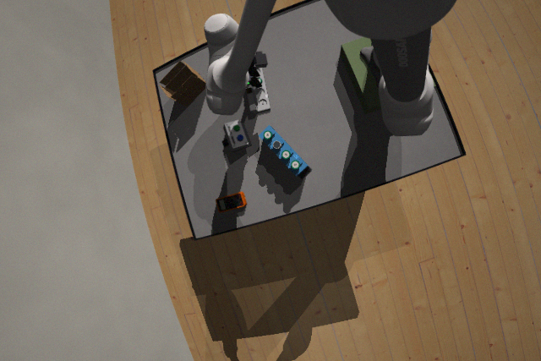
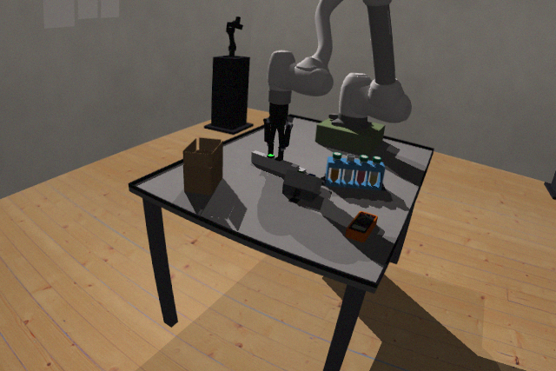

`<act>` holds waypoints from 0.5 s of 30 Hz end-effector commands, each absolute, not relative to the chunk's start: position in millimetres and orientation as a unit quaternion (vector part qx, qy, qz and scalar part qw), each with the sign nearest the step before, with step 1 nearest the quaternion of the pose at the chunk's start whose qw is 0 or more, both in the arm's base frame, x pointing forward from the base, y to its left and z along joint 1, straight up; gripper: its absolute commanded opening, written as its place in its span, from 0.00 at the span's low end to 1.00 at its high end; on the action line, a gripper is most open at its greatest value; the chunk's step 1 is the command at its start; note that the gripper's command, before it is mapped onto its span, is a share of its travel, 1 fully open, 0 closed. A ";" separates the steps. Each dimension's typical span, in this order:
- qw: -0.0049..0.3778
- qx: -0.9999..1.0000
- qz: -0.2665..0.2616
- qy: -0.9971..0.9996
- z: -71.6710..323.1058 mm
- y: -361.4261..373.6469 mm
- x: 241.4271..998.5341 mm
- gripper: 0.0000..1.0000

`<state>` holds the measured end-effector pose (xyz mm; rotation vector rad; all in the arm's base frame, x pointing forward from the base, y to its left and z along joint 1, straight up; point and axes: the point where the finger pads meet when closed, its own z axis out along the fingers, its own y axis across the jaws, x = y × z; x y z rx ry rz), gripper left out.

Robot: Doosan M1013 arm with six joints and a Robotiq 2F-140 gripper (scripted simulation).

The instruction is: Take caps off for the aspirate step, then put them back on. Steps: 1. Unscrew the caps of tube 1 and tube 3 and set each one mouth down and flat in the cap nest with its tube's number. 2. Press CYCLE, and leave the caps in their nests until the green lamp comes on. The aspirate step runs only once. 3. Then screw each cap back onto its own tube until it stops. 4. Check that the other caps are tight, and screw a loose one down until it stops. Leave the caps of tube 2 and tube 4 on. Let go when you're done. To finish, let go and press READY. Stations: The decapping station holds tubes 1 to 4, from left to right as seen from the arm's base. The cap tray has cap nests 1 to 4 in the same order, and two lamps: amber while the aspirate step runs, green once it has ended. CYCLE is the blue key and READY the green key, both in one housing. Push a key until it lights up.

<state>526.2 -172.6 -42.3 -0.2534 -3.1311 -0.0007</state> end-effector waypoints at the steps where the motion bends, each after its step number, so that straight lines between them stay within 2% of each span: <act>1: -0.001 -0.081 0.000 -0.997 -42.4 -172.8 526.8 0.36; 8: 0.000 -0.081 0.000 -0.997 -43.8 -172.7 526.8 0.36; 9: -0.001 -0.081 0.000 -0.997 -43.9 -172.8 526.8 0.30; 15: -0.001 -0.081 0.000 -0.997 -43.9 -172.8 526.8 0.30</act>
